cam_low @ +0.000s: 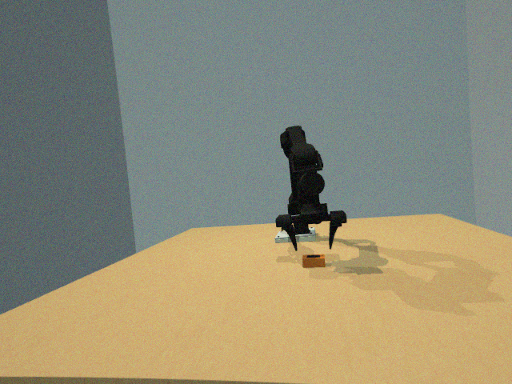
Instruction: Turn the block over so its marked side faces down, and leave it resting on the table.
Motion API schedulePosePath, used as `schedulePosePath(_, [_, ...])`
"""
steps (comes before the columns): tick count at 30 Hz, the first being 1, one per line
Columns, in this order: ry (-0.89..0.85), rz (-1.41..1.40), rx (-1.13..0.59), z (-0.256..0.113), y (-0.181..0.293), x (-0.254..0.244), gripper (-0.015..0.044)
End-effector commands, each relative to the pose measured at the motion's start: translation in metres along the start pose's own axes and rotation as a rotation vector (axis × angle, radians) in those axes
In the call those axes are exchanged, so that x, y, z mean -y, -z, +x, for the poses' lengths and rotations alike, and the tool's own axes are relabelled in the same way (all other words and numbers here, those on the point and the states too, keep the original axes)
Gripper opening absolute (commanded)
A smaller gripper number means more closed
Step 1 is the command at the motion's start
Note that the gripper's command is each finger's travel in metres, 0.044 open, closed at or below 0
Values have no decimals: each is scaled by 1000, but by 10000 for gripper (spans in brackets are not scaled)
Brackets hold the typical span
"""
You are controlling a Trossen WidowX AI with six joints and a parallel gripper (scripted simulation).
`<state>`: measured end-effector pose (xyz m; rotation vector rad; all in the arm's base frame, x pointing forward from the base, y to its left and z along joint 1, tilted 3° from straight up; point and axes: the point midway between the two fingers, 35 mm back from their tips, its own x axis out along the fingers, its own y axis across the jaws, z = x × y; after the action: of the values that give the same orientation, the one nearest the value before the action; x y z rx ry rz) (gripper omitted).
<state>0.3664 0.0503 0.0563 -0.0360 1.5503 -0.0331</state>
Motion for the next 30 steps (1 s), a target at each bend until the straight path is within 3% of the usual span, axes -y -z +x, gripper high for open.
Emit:
schedulePosePath(1, [6, 4, -3, 6, 1, 1, 440])
schedulePosePath(21, [6, 4, -3, 35, 1, 1, 440])
schedulePosePath(26, [6, 4, -3, 35, 1, 1, 309])
schedulePosePath(30, [6, 4, -3, 35, 1, 1, 282])
